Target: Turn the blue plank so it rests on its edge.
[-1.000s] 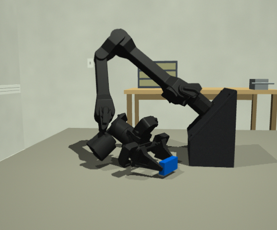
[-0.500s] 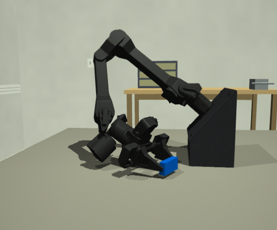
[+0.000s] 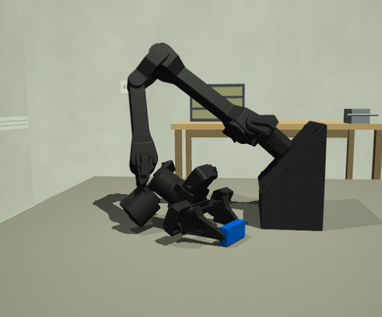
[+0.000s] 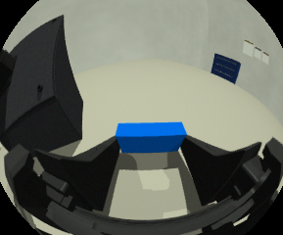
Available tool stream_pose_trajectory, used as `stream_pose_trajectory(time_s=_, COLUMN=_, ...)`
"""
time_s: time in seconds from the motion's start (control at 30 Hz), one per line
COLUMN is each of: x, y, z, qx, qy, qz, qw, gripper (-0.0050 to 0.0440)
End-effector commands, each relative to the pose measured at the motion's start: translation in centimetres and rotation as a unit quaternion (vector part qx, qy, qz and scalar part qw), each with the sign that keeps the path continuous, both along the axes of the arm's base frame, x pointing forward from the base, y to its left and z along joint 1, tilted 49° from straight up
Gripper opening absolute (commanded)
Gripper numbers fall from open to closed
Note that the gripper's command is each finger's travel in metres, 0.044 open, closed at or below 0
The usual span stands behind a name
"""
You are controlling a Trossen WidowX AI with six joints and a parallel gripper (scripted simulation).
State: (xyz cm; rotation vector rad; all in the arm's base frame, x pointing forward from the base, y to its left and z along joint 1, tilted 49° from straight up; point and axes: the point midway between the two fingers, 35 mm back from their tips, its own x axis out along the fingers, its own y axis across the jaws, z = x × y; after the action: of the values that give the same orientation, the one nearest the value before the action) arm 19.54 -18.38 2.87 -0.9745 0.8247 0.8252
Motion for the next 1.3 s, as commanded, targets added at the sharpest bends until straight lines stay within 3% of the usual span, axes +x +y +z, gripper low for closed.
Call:
stream_pose_trajectory(time_s=0.0, x=0.14, y=-0.16, z=0.12, qx=-0.002, qy=-0.005, qz=0.001, qw=1.000, gripper=0.0290)
stream_pose_trajectory(time_s=1.2, x=0.14, y=-0.25, z=0.09, qx=-0.003, qy=-0.005, qz=0.001, qw=1.000, gripper=0.0290)
stream_pose_trajectory(time_s=1.23, x=0.14, y=-0.25, z=0.09, qx=-0.003, qy=-0.005, qz=0.001, qw=1.000, gripper=0.0440)
stream_pose_trajectory(time_s=1.27, x=0.14, y=-0.25, z=0.09, qx=-0.003, qy=-0.005, qz=0.001, qw=1.000, gripper=0.0440)
